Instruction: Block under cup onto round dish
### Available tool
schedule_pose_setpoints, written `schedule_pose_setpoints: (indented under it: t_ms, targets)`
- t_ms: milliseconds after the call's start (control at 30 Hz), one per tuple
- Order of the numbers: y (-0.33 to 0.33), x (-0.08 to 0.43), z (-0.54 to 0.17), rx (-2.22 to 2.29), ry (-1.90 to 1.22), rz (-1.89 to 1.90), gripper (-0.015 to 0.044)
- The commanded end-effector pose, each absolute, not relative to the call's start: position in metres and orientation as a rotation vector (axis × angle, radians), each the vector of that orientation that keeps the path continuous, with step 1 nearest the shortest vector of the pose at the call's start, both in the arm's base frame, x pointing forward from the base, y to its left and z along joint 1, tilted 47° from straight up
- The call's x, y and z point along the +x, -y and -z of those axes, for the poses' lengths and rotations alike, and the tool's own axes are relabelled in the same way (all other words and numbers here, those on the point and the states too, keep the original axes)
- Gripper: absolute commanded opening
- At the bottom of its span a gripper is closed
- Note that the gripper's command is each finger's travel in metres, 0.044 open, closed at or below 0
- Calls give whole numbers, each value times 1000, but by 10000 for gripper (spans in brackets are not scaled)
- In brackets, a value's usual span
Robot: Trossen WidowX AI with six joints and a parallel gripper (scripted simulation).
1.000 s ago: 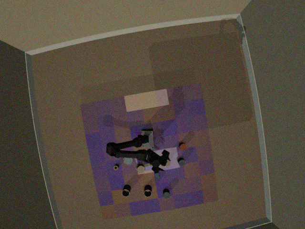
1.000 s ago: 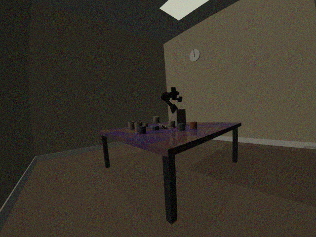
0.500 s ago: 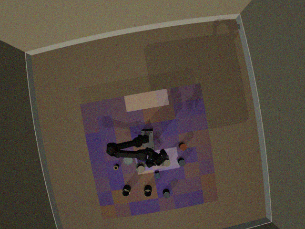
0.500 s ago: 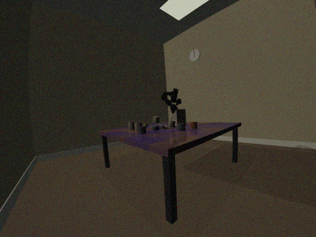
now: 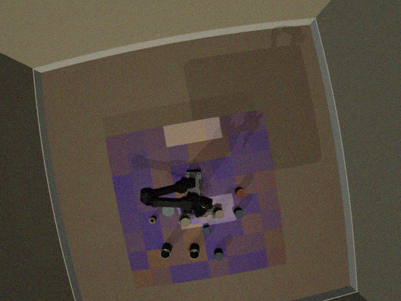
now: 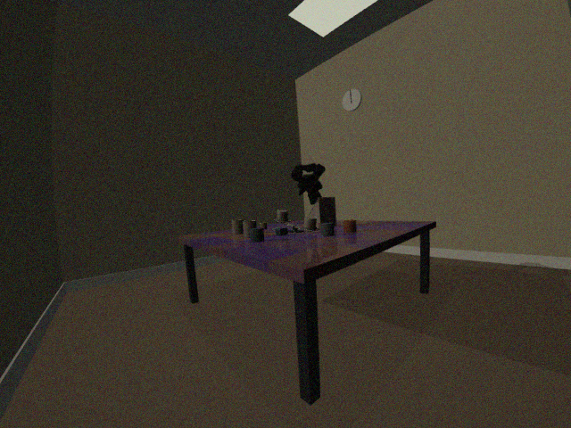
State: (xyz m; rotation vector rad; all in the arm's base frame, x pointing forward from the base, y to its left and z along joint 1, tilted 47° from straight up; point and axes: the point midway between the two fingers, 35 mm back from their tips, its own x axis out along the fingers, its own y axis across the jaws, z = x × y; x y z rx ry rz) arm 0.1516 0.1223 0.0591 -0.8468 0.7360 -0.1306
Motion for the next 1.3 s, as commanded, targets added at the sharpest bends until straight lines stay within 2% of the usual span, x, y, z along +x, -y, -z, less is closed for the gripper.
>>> schedule_pose_setpoints:
  t_ms: [0, 667, 1267]
  targets:
    - [-121, 152, -64, -828, -718, 154, 440]
    - [-153, 186, -26, -1319, -1057, 34, 440]
    - [-167, 228, 35, -1711, -1412, -301, 440]
